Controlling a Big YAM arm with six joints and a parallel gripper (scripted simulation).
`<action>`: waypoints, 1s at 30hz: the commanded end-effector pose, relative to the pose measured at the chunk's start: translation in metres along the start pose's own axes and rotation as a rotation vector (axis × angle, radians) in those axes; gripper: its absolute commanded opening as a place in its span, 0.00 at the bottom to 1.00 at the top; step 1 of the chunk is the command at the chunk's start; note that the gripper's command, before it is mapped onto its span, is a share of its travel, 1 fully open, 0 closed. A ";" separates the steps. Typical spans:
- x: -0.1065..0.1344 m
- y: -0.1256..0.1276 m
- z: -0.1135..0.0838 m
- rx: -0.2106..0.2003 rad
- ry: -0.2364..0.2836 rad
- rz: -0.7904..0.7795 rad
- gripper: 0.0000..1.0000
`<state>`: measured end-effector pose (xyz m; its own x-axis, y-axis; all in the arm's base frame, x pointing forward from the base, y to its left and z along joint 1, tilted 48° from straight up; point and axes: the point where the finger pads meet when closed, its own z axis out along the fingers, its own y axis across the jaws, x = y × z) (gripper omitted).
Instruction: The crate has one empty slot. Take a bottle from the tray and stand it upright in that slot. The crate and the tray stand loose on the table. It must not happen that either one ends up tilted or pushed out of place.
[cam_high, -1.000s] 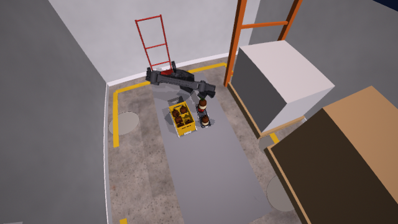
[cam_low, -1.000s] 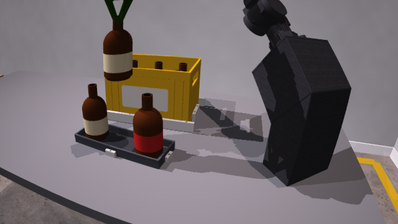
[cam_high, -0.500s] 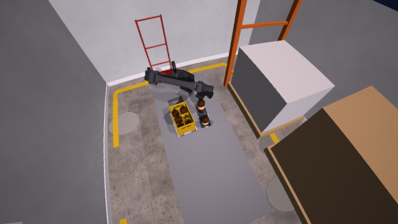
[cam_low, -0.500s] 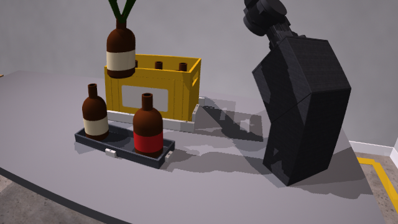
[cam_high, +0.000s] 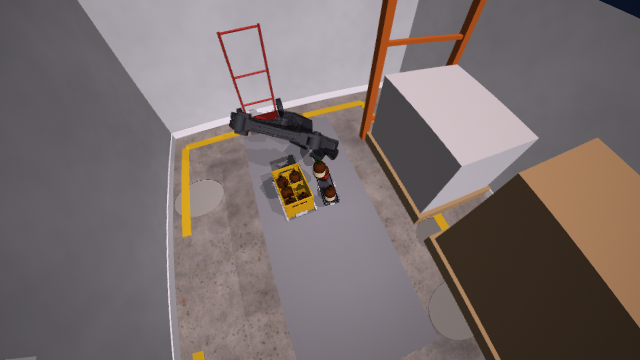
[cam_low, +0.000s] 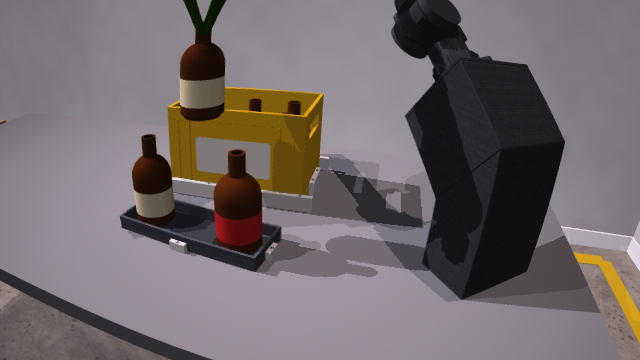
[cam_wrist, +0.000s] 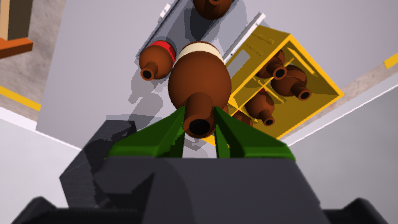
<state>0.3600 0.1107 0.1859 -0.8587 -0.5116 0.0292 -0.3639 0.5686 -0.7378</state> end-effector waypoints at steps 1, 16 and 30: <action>0.009 -0.012 -0.001 0.000 0.005 -0.007 0.00; 0.014 -0.038 -0.021 -0.002 -0.049 0.003 0.00; 0.050 -0.062 -0.004 0.001 -0.002 0.001 0.00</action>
<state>0.3408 0.0586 0.2225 -0.8638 -0.5030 0.0288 -0.3582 0.5729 -0.7373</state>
